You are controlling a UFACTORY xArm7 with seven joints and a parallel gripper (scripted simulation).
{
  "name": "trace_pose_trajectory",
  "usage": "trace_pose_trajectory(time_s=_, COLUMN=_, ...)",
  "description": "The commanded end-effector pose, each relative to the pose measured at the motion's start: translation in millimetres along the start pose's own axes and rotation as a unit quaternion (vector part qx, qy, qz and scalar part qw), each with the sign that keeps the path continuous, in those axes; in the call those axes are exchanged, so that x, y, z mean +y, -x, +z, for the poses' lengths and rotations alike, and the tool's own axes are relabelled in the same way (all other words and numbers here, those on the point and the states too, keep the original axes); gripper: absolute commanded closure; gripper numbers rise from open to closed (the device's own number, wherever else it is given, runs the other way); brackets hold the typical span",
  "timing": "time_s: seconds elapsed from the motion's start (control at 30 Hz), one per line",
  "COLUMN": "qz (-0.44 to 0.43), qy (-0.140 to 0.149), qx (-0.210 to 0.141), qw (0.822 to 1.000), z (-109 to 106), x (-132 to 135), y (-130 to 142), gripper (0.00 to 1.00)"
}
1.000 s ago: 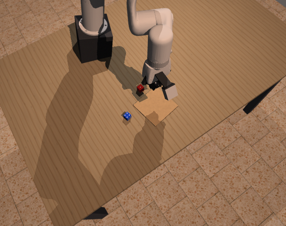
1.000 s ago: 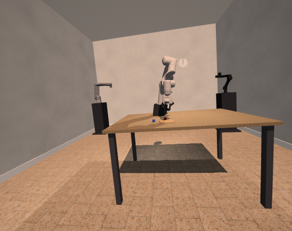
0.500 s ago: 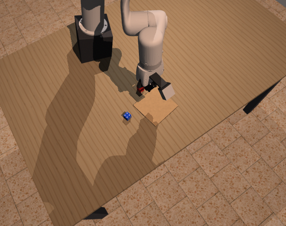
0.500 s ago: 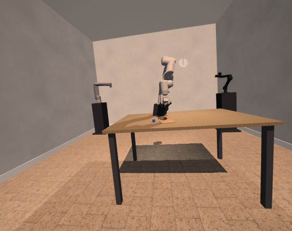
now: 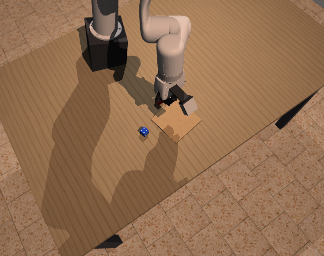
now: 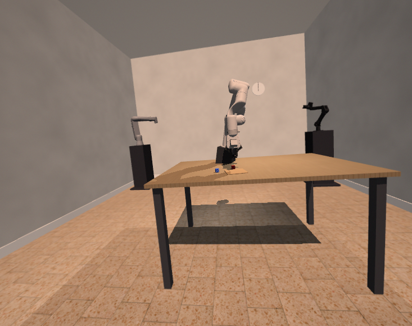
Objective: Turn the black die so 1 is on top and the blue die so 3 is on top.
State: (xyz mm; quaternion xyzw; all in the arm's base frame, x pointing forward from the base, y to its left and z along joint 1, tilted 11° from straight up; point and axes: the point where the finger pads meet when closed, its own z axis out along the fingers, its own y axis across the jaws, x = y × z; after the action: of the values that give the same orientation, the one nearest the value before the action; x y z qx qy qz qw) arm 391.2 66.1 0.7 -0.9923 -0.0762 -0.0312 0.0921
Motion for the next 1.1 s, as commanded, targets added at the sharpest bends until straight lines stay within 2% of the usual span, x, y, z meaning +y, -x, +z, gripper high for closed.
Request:
trace_pose_trajectory(time_s=0.0, qz=0.000, qy=-0.001, qx=0.003, qw=1.000, z=6.3, x=0.3, y=-1.7, gripper=0.79)
trace_pose_trajectory(time_s=0.5, qz=0.000, qy=-0.001, qx=0.003, qw=1.000, z=75.0, x=1.3, y=-2.5, gripper=0.79)
trace_pose_trajectory(time_s=0.73, qz=0.000, qy=-0.001, qx=0.003, qw=1.000, z=83.7, x=1.4, y=-2.6, gripper=0.79)
trace_pose_trajectory(time_s=1.07, qz=0.000, qy=-0.001, qx=0.002, qw=1.000, z=84.4, x=1.4, y=-2.6, gripper=0.79)
